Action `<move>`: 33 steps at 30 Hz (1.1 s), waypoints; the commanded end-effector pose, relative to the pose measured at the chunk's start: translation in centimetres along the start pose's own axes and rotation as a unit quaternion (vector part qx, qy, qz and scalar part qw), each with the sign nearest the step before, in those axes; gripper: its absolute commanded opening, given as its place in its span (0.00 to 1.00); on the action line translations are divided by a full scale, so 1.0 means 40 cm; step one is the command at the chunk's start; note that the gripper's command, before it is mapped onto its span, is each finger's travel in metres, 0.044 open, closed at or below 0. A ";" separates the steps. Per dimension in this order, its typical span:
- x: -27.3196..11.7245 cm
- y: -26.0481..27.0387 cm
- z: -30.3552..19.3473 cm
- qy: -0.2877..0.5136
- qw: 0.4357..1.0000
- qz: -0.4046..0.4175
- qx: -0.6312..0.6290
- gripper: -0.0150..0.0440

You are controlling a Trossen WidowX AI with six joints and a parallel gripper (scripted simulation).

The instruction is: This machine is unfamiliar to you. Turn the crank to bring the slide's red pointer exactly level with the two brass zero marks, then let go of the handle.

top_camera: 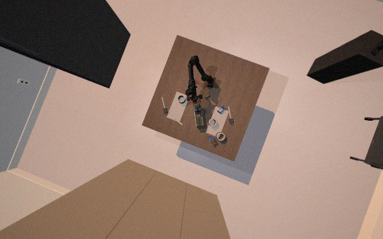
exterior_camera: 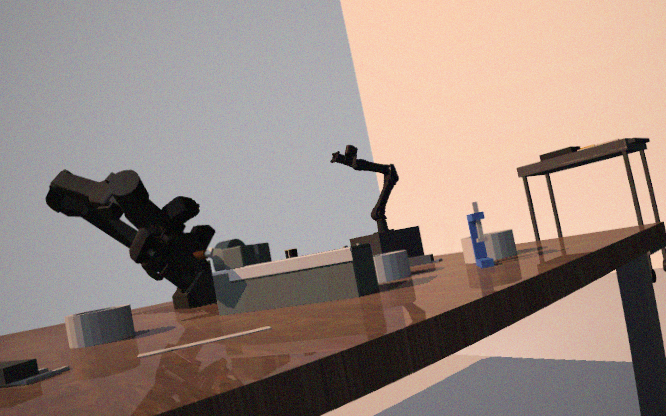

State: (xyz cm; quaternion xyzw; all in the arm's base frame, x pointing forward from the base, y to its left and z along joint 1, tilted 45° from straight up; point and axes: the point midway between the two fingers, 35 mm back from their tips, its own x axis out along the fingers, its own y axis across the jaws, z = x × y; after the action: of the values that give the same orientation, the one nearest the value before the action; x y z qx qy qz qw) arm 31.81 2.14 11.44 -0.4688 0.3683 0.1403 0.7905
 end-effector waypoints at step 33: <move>0.031 -0.014 -0.031 0.003 1.000 -0.004 0.002 0.25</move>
State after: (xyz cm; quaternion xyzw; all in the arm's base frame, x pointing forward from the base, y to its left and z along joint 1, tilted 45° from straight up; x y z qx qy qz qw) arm 32.39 0.74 10.65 -0.4684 0.3683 0.1359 0.7915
